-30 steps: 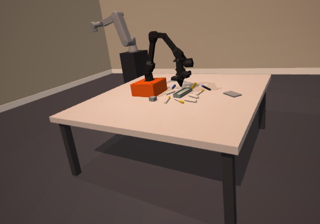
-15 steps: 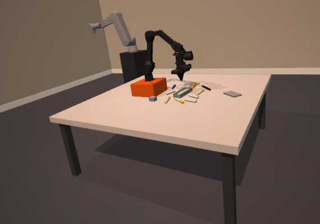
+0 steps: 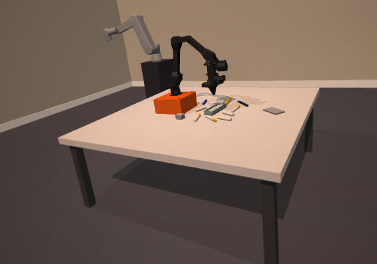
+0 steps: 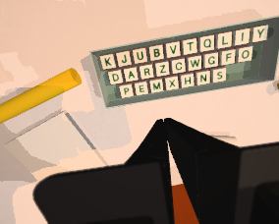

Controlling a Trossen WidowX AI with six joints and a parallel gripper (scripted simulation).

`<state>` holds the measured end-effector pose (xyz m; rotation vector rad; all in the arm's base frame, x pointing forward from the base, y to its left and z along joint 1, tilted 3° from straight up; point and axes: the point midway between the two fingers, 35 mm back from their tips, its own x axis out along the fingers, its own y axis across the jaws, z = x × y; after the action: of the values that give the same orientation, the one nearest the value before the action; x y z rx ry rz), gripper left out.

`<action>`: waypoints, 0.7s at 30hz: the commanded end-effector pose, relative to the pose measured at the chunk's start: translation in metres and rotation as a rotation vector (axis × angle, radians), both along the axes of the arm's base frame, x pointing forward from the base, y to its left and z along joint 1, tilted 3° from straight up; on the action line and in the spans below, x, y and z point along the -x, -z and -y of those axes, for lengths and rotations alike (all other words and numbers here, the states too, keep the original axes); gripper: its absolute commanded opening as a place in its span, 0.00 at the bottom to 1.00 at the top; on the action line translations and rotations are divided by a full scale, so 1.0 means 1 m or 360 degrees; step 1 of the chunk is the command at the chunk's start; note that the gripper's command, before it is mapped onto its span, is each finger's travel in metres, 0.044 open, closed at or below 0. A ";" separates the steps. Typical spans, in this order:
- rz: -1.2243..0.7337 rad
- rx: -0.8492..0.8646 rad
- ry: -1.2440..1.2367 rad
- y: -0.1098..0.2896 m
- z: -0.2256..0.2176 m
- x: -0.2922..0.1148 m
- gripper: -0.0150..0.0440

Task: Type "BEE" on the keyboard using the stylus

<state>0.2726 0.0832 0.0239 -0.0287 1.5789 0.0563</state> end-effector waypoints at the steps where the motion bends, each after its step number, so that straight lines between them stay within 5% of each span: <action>1: 0.0000 0.0000 0.0000 0.000 0.000 0.000 0.25; 8: -0.0040 0.0080 0.0219 0.005 -0.019 0.016 0.51; 21: 0.0177 0.0495 0.1263 0.025 -0.079 0.102 0.51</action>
<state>0.2259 0.1397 0.0135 0.1927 1.5647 -0.3898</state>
